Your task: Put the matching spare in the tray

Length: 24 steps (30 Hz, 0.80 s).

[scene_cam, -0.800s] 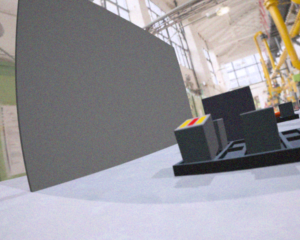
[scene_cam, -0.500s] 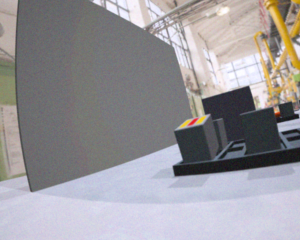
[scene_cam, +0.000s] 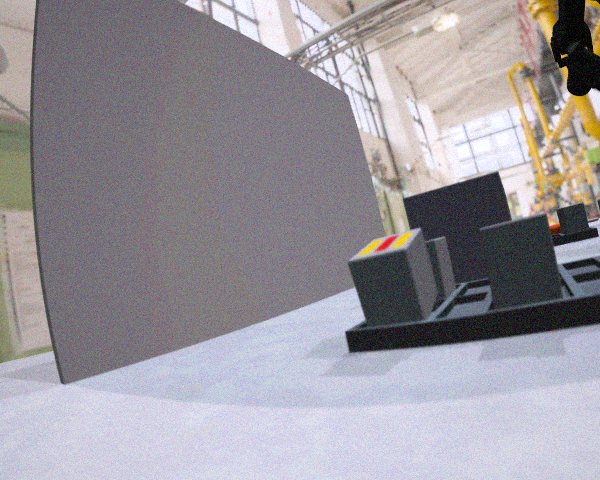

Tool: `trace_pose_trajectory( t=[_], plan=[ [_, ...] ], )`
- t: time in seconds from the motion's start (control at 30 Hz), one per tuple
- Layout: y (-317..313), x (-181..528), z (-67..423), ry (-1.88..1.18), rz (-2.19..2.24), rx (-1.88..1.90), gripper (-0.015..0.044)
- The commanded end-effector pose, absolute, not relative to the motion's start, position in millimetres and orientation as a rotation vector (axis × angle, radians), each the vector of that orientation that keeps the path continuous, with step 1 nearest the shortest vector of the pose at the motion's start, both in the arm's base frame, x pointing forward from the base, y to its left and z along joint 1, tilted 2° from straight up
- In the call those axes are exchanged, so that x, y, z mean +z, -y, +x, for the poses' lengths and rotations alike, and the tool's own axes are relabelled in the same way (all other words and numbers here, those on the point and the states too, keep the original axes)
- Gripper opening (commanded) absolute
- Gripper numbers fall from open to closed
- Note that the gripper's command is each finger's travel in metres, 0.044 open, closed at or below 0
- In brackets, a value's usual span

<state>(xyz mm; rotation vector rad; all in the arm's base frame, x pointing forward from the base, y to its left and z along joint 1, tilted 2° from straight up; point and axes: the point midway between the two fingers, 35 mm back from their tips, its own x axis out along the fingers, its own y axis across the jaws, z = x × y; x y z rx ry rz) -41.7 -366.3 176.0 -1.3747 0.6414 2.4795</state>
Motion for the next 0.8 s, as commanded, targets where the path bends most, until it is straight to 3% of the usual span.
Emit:
trace_pose_trajectory(
  t=[0.0,0.23,0.37,0.57,0.77],
  plan=[
    [367.3,178.2,8.3,-0.385,-1.566,2.623,0.0440],
    [348.1,179.9,116.9,0.310,-1.882,2.921,0.0440],
    [321.1,181.6,179.2,0.869,-2.017,3.026,0.0440],
    [252.2,185.3,268.8,1.992,-2.058,2.987,0.0440],
    [165.3,189.5,330.9,3.220,-1.733,2.578,0.0440]
  ],
)
